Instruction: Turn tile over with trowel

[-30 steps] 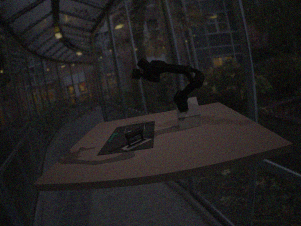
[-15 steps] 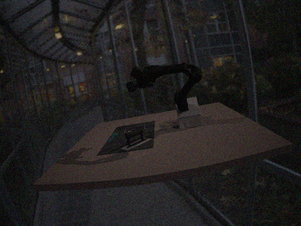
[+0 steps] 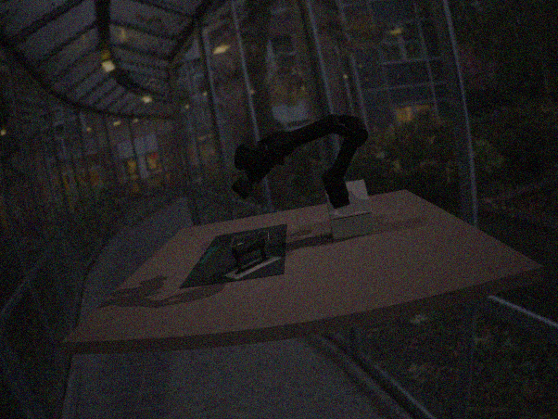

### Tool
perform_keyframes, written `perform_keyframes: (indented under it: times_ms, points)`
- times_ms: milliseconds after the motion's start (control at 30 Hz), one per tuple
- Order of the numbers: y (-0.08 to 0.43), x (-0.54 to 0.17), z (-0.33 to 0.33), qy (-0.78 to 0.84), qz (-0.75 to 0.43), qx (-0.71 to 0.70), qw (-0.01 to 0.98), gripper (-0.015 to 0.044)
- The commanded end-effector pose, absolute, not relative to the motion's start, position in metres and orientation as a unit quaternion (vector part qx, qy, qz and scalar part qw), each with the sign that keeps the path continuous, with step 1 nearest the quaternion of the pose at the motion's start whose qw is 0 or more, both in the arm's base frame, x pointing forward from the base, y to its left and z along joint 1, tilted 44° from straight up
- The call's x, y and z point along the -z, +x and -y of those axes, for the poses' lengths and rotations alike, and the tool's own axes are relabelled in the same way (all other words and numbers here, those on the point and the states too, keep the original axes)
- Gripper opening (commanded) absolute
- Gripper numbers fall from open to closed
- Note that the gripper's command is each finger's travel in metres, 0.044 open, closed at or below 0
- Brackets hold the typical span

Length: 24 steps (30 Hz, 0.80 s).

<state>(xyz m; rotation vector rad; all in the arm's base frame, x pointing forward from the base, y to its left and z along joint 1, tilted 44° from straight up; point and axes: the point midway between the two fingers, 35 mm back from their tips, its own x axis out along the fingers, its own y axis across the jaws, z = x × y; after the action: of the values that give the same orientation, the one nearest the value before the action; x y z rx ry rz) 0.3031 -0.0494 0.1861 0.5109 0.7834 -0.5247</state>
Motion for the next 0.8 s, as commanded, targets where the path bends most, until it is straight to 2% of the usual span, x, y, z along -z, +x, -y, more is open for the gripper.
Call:
perform_keyframes:
  times_ms: [0,767]
  points:
    - [0.311,-0.183,0.027,0.19,-0.395,0.209,0.874,0.03]
    - [0.314,-0.169,-0.112,-0.107,-0.439,-0.036,0.891,0.03]
